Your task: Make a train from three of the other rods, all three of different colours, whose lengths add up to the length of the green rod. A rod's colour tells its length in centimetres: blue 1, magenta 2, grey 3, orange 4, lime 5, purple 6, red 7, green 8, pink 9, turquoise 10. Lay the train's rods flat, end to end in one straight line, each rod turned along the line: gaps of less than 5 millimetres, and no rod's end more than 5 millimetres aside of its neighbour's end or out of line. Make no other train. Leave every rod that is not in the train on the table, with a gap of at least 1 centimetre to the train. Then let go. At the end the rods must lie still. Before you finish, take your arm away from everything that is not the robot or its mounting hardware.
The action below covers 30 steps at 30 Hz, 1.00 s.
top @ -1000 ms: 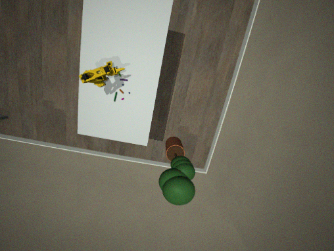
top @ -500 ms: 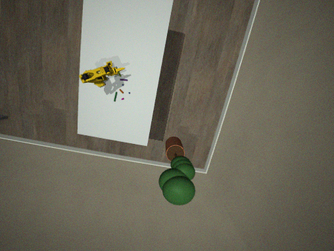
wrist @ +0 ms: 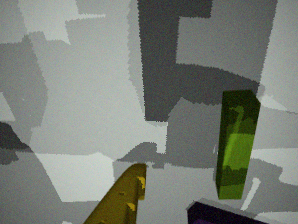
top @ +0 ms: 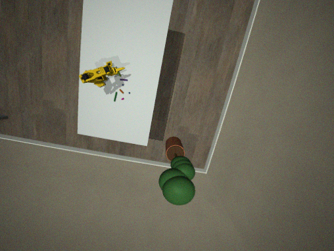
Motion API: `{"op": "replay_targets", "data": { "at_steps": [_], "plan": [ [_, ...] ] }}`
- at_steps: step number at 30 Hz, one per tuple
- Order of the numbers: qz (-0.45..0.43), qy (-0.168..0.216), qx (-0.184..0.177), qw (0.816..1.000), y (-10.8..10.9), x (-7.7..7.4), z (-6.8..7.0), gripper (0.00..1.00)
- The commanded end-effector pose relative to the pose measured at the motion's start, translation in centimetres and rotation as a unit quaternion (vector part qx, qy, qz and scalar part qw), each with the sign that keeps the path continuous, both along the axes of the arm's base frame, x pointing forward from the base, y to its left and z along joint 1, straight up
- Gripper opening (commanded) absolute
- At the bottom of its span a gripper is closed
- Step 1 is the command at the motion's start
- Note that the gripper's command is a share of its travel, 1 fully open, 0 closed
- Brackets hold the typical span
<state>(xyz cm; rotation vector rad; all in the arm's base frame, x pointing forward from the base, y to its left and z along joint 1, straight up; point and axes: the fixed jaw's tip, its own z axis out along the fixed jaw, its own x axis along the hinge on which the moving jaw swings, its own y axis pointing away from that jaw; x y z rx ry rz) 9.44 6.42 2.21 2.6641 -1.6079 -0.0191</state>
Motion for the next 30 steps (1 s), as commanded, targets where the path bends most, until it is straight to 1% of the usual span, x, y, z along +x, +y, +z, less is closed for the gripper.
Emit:
{"op": "replay_targets", "data": {
  "at_steps": [1, 11, 12, 26, 28, 29, 30],
  "plan": [
    [0.006, -0.028, 0.020, 0.999, 0.6, 0.9, 0.9, 1.00],
    [0.014, -0.045, 0.031, 0.998, 1.0, 1.4, 1.5, 1.00],
    [0.008, -0.011, 0.008, 1.000, 0.2, 0.3, 0.4, 1.00],
    [0.021, -0.057, 0.038, 0.997, 1.2, 1.8, 1.5, 1.00],
    [0.021, -0.057, 0.038, 0.997, 1.2, 1.8, 1.5, 1.00],
    [0.016, -0.013, 0.010, 1.000, 0.3, 0.4, 0.4, 1.00],
    [0.016, -0.016, 0.012, 1.000, 0.3, 0.5, 0.5, 1.00]
  ]
}}
